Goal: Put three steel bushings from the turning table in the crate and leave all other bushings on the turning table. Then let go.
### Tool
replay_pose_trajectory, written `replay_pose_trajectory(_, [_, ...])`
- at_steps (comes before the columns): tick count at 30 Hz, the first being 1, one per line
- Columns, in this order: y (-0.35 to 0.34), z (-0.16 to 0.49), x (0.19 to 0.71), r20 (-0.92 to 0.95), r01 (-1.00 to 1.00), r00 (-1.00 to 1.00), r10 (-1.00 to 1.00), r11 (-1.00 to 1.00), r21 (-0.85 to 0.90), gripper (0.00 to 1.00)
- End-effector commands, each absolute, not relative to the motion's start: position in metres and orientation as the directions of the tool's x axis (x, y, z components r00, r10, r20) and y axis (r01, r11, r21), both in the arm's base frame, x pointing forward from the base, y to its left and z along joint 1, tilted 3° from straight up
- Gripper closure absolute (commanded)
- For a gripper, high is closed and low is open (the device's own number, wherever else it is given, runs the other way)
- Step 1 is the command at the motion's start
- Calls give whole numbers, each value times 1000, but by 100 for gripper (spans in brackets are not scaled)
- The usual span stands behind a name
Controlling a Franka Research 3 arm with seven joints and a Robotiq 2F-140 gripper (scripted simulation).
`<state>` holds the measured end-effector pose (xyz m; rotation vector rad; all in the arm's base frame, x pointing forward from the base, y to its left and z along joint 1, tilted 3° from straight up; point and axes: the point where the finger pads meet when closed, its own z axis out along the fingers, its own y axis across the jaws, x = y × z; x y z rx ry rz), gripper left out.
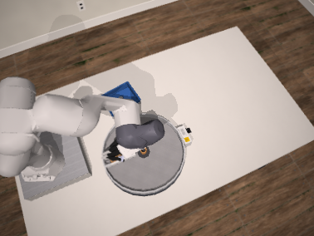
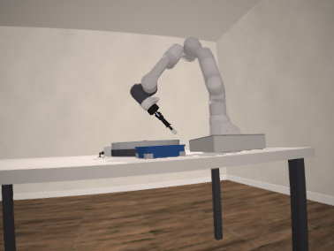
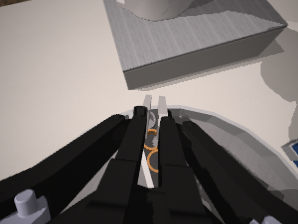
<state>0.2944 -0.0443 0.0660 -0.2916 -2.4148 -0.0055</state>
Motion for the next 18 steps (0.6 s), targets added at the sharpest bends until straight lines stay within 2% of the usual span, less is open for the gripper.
replay_pose_trajectory(1, [-43, 66, 294, 647, 210, -735, 203, 975, -68, 94])
replay_pose_trajectory(18, [-42, 66, 294, 646, 207, -737, 200, 976, -66, 94])
